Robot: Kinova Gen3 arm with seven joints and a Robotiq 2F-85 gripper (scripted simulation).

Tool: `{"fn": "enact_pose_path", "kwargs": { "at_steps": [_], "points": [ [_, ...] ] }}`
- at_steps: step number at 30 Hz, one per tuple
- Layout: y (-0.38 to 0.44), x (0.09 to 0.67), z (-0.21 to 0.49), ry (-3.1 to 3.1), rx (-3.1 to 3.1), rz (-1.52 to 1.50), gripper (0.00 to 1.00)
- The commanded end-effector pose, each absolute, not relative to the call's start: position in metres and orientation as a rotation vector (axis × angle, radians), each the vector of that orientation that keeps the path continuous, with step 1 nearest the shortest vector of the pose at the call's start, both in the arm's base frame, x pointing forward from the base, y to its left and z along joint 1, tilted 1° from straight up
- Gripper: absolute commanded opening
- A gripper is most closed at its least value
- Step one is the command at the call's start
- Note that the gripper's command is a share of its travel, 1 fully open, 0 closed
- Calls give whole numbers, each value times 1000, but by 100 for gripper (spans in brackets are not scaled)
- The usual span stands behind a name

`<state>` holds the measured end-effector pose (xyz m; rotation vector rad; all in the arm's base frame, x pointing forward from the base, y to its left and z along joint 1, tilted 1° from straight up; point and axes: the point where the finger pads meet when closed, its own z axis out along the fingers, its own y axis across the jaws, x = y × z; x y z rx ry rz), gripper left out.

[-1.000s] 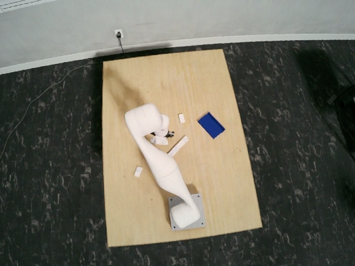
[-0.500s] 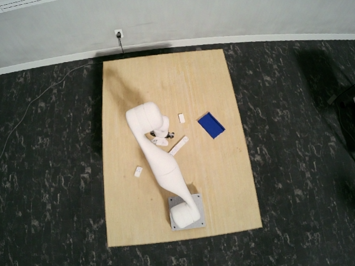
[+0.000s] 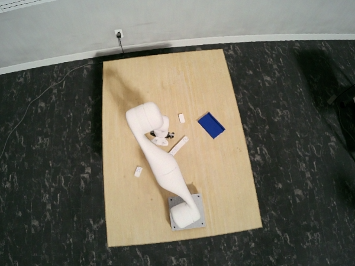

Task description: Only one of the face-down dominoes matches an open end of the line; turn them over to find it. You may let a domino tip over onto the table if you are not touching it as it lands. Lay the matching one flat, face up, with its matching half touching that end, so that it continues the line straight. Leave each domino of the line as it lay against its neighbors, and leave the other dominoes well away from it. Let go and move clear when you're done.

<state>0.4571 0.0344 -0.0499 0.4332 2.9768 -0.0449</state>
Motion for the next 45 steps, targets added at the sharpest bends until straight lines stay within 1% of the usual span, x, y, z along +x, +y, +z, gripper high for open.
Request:
{"fn": "enact_pose_path", "kwargs": {
  "at_steps": [1, 38, 45],
  "points": [
    [34, 458, -49, 2975, 433, -44, 31],
    [34, 458, -48, 2975, 433, -44, 31],
    [35, 458, -32, 2975, 433, -44, 31]
  ]
}}
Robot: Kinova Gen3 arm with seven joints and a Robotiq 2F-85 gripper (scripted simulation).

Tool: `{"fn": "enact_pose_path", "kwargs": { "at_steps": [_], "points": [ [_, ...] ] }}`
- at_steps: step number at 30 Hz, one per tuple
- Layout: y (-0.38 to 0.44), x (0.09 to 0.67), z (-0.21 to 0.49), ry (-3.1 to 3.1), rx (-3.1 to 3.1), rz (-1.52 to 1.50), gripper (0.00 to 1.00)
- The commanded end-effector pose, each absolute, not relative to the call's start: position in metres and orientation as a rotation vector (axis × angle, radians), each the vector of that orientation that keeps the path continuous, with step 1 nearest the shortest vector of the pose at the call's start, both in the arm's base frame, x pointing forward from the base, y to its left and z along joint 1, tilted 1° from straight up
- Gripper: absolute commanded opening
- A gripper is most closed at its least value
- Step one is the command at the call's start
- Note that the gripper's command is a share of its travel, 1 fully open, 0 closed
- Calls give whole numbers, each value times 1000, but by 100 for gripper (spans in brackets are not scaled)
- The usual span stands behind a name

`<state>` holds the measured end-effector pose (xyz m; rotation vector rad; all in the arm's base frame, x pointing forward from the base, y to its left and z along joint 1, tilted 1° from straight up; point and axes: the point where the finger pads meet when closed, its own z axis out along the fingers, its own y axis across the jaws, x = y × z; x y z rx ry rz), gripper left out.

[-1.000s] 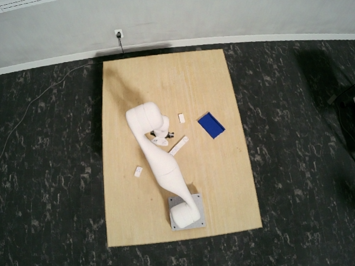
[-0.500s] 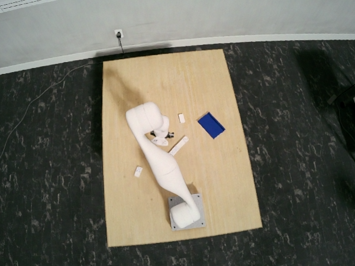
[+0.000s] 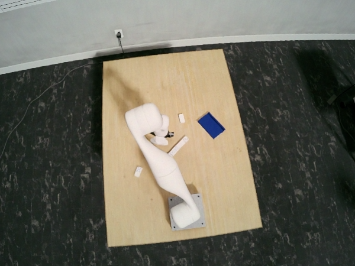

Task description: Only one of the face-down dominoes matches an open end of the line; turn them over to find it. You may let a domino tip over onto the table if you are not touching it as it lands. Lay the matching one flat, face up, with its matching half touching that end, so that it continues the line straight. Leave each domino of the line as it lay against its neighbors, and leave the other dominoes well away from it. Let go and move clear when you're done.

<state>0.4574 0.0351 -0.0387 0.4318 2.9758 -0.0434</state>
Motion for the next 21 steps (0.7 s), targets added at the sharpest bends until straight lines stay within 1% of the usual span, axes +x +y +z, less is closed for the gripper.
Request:
{"fn": "enact_pose_path", "kwargs": {
  "at_steps": [1, 8, 10, 21],
  "points": [
    [35, 458, -27, 2975, 433, -44, 31],
    [35, 458, 13, 2975, 433, -44, 31],
    [35, 458, 13, 2975, 433, -44, 31],
    [35, 458, 65, 2975, 433, -44, 31]
  ]
}}
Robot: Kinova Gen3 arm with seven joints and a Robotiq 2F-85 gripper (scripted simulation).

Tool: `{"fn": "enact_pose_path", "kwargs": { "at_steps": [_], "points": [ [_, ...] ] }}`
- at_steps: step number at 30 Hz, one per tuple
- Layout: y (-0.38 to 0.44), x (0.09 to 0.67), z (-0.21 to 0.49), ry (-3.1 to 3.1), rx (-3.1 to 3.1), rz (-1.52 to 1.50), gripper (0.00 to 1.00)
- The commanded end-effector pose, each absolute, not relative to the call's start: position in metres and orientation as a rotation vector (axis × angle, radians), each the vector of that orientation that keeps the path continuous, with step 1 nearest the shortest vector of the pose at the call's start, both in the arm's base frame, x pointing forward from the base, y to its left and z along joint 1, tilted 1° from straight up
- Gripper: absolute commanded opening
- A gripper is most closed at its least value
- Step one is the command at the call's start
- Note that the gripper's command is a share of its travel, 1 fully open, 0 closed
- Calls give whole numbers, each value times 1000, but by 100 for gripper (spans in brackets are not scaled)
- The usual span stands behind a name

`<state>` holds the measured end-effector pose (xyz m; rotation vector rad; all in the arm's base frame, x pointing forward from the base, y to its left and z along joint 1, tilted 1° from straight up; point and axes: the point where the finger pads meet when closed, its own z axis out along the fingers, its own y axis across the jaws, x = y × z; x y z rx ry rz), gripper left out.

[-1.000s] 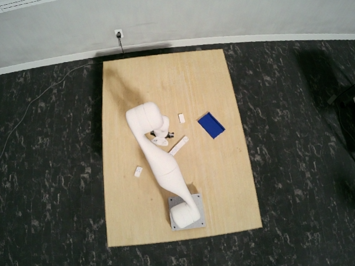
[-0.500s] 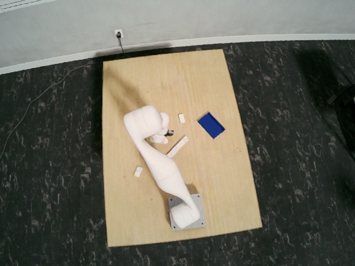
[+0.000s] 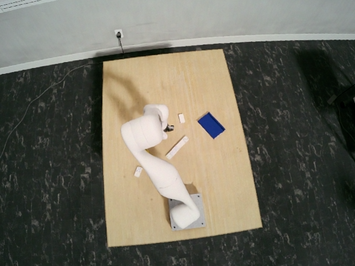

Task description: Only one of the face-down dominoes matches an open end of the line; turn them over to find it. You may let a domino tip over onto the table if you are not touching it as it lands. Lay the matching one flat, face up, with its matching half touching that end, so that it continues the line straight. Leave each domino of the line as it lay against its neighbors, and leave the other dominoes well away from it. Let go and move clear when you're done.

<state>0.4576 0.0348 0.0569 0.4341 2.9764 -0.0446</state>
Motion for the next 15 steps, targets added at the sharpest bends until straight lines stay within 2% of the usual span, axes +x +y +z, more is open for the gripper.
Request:
{"fn": "enact_pose_path", "kwargs": {
  "at_steps": [1, 15],
  "points": [
    [35, 458, 67, 2975, 433, -44, 31],
    [35, 458, 71, 2975, 433, -44, 31]
  ]
}}
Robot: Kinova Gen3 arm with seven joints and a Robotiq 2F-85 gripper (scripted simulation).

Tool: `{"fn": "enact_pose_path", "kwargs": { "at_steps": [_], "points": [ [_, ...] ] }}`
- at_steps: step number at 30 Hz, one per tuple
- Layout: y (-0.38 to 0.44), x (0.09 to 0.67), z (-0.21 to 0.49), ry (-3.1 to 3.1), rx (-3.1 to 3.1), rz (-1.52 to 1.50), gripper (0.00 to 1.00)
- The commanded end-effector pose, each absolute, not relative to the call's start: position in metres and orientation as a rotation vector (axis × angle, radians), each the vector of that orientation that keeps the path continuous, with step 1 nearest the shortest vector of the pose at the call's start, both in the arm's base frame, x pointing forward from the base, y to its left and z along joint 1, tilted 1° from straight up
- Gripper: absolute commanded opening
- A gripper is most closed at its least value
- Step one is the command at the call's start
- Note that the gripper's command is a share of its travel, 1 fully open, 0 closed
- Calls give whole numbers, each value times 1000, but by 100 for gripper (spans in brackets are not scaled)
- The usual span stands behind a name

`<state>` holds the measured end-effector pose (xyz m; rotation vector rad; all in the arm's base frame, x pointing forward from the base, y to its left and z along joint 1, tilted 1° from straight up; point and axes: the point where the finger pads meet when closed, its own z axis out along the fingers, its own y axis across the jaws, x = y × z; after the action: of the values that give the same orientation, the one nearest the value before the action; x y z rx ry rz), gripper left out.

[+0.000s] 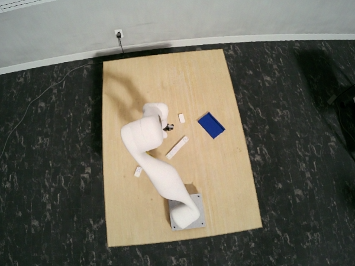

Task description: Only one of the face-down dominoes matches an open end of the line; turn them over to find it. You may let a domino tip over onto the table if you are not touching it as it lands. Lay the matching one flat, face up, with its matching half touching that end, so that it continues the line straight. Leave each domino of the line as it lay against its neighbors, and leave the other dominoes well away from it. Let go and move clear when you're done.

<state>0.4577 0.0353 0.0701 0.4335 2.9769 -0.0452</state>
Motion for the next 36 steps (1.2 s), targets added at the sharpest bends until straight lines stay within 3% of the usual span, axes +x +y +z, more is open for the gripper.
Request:
{"fn": "enact_pose_path", "kwargs": {
  "at_steps": [1, 25, 36],
  "points": [
    [35, 458, 71, 2975, 433, -44, 31],
    [36, 459, 71, 3074, 274, -171, 31],
    [37, 461, 72, 3249, -142, -504, 31]
  ]
}}
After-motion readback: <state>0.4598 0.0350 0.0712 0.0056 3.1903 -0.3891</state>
